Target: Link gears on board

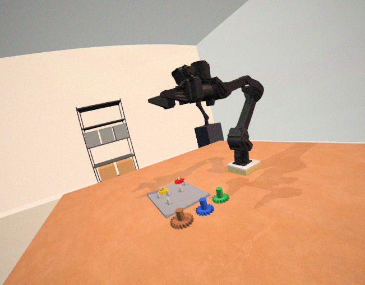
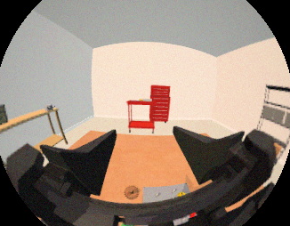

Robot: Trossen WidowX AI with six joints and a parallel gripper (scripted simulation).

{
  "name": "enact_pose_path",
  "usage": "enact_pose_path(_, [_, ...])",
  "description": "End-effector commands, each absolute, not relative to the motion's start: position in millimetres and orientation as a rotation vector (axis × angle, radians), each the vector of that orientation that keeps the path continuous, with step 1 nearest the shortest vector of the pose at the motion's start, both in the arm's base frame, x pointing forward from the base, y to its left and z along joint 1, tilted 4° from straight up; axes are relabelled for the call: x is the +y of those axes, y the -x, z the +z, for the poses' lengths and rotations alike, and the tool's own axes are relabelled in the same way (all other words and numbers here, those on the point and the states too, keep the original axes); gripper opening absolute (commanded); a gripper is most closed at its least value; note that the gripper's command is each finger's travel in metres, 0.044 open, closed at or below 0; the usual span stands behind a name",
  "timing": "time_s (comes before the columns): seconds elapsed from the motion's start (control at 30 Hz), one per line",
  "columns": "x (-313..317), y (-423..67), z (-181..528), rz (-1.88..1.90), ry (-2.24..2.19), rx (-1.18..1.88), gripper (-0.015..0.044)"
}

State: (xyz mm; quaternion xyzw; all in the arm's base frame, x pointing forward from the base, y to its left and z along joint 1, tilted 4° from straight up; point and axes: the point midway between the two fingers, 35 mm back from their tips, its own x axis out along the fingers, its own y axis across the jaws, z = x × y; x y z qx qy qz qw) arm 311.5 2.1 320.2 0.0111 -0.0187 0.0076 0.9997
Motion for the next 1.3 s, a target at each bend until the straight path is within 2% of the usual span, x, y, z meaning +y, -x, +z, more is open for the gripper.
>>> enact_pose_path(0.0, [2.5,-313.2,319.0,0.017,-0.024,-0.027,0.0426])
enact_pose_path(0.03, [3.7,-318.0,315.1,0.021,-0.031,0.006,0.044])
enact_pose_path(0.23, [20.2,-364.3,262.0,0.052,-0.102,0.388,0.044])
enact_pose_path(0.43, [32.8,-390.6,203.2,0.043,-0.148,0.763,0.044])
enact_pose_path(0.83, [61.0,-384.9,93.2,-0.06,-0.195,1.501,0.044])
enact_pose_path(1.27, [67.1,-381.5,73.4,-0.069,-0.195,1.54,0.044])
